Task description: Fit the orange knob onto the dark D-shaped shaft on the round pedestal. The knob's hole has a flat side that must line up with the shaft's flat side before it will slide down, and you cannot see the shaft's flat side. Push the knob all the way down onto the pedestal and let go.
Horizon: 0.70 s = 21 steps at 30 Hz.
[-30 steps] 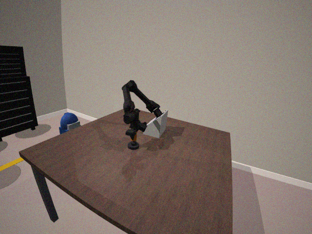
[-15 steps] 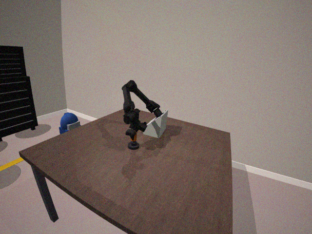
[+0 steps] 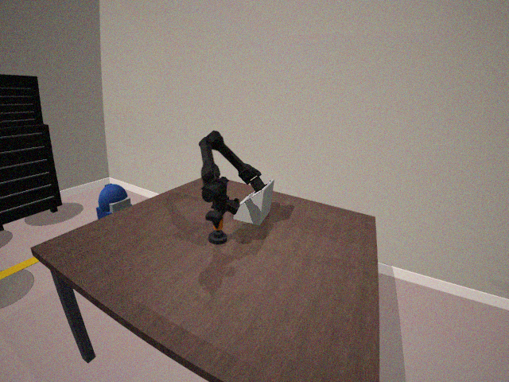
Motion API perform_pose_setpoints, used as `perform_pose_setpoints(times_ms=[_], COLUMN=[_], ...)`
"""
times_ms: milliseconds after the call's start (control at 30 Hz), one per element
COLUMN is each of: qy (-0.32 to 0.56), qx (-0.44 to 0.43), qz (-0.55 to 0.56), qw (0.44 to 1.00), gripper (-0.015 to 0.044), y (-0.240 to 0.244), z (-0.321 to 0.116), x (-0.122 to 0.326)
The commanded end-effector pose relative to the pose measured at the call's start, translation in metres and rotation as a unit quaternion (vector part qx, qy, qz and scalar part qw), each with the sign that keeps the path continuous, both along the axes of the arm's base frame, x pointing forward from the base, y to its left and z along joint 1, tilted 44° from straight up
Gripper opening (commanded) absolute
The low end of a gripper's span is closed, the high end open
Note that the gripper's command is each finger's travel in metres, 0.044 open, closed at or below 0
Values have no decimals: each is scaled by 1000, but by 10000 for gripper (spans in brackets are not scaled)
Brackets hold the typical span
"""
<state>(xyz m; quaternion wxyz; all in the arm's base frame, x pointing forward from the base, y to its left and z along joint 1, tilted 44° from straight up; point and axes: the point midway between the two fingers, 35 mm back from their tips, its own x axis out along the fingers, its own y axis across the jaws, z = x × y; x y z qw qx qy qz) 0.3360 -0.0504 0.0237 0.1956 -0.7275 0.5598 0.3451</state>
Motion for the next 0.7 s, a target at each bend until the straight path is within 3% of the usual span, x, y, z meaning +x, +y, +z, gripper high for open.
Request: perform_pose_setpoints(times_ms=[0, 667], qy=[1, 7], qx=[1, 0], qz=[2, 8], qw=[1000, 1000], gripper=[0, 0], y=[0, -1], z=[-1, -3], x=[1, 1])
